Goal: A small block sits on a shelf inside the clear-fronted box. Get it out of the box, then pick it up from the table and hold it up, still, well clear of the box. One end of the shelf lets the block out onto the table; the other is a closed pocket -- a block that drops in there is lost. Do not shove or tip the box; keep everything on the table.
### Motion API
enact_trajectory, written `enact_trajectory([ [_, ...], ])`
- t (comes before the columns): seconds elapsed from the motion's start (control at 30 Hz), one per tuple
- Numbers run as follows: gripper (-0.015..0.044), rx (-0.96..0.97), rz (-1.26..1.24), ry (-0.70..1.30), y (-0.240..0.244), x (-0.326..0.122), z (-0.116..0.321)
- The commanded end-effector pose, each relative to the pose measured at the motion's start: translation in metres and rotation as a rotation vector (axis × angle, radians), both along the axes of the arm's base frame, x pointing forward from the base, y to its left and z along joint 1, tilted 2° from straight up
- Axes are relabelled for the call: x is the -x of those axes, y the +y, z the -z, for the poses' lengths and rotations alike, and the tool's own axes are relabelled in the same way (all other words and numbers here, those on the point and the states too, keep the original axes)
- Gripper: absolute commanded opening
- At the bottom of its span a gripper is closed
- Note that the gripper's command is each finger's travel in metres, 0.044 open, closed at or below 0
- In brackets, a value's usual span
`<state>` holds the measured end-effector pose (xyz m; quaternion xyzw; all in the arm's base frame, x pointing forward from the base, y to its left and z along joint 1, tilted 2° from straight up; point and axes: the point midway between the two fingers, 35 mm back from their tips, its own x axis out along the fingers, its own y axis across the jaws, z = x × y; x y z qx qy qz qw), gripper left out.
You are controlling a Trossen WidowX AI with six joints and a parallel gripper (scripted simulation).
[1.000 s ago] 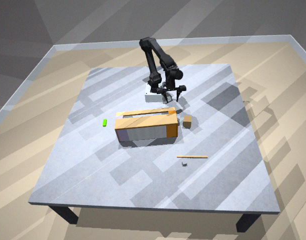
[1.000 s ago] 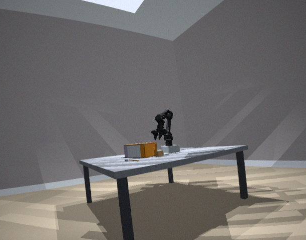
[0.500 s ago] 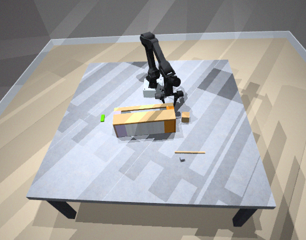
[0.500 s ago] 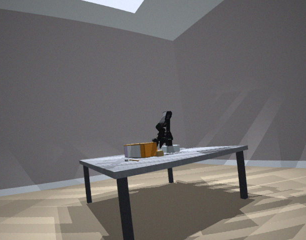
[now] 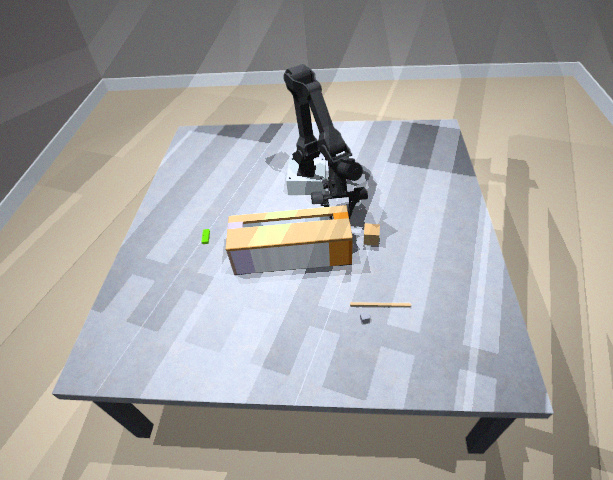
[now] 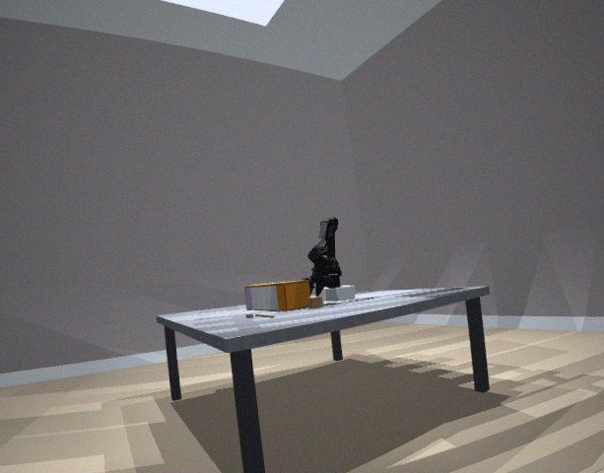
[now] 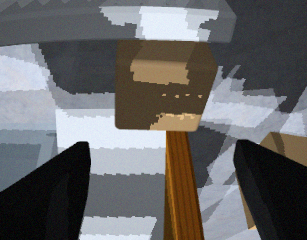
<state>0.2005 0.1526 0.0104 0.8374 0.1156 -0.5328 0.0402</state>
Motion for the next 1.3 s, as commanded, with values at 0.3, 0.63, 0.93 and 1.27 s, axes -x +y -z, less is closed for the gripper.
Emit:
enact_trajectory([
  [0.3,0.0285,0.007,0.005,0.004,-0.001,0.002,0.022],
  [0.63,0.0233,0.007,0.005,0.005,-0.002,0.004,0.032],
  [0.93,0.0055,0.007,0.005,0.005,-0.002,0.004,0.031],
  [1.27,0.0000,0.006,0.002,0.004,-0.001,0.001,-0.011],
])
